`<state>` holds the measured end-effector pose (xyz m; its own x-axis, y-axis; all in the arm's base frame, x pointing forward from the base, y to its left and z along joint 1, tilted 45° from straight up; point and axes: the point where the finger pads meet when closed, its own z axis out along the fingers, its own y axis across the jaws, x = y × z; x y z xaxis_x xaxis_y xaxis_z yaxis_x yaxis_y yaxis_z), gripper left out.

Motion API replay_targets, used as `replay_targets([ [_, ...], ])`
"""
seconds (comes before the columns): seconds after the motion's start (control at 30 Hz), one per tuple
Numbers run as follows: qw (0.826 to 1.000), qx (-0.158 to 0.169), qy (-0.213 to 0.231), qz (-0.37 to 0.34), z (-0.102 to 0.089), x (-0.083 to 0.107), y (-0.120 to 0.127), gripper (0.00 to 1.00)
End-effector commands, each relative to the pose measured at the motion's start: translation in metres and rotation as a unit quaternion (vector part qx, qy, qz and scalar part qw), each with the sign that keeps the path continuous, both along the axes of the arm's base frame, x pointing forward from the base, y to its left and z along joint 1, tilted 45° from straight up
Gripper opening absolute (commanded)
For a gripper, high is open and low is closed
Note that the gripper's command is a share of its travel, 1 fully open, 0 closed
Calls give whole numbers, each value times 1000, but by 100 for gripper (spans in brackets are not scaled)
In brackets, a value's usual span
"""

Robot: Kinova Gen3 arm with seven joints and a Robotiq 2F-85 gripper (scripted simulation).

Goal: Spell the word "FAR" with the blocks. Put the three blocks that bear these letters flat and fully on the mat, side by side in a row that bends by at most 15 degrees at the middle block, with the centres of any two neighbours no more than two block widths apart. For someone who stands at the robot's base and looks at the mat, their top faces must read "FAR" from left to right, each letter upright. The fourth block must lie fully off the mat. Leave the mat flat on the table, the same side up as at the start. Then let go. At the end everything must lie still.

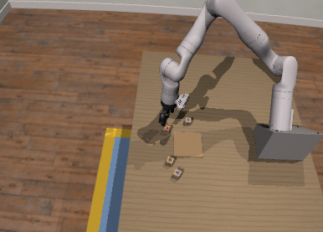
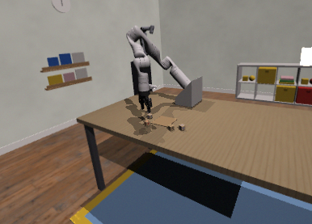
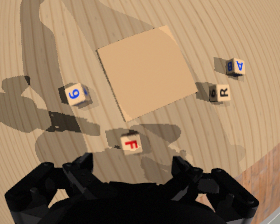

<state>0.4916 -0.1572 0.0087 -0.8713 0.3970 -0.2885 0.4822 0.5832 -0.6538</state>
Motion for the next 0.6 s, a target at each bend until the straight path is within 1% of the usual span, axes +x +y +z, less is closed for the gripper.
replay_targets([
  [0.0,999,3,25,21,2,-2,-2,100],
  [0.2,997,7,58,53,2,-2,-2,100],
  [0.3,997,7,57,51,2,-2,-2,100],
  [0.4,995,9,71,65,2,-2,-2,100],
  [0.57,994,10,78,73,2,-2,-2,100],
])
